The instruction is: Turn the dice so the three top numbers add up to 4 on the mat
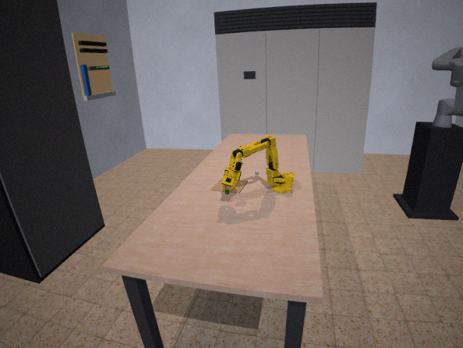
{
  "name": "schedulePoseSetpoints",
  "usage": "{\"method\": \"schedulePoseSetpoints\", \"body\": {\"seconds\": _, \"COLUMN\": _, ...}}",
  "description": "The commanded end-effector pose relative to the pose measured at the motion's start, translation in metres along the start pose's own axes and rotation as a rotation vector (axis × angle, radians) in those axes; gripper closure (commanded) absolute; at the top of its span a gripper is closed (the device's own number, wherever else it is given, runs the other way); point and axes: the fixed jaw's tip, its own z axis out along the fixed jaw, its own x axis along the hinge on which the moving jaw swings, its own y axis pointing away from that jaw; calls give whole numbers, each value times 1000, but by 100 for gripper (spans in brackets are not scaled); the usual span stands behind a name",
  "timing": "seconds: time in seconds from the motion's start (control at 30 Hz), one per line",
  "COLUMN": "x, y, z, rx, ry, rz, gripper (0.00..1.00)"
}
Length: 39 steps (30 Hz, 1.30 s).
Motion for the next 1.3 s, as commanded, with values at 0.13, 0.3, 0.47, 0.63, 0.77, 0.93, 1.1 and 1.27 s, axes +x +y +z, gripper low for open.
{"method": "schedulePoseSetpoints", "body": {"seconds": 0.13, "x": -16, "y": -12, "z": -1, "rx": 144, "ry": -137, "rz": 123, "gripper": 100}}
{"method": "schedulePoseSetpoints", "body": {"seconds": 0.3, "x": -20, "y": -13, "z": 3, "rx": 193, "ry": -202, "rz": 202, "gripper": 100}}
{"method": "schedulePoseSetpoints", "body": {"seconds": 0.47, "x": -25, "y": -14, "z": 5, "rx": 241, "ry": -280, "rz": 288, "gripper": 100}}
{"method": "schedulePoseSetpoints", "body": {"seconds": 0.63, "x": -29, "y": -13, "z": 6, "rx": 292, "ry": -389, "rz": 399, "gripper": 100}}
{"method": "schedulePoseSetpoints", "body": {"seconds": 0.77, "x": -31, "y": -11, "z": 4, "rx": 323, "ry": -482, "rz": 484, "gripper": 100}}
{"method": "schedulePoseSetpoints", "body": {"seconds": 0.93, "x": -32, "y": -10, "z": 2, "rx": 340, "ry": -551, "rz": 543, "gripper": 100}}
{"method": "schedulePoseSetpoints", "body": {"seconds": 1.1, "x": -33, "y": -6, "z": -4, "rx": 357, "ry": -658, "rz": 630, "gripper": 100}}
{"method": "schedulePoseSetpoints", "body": {"seconds": 1.27, "x": -32, "y": -2, "z": -10, "rx": 363, "ry": -748, "rz": 697, "gripper": 100}}
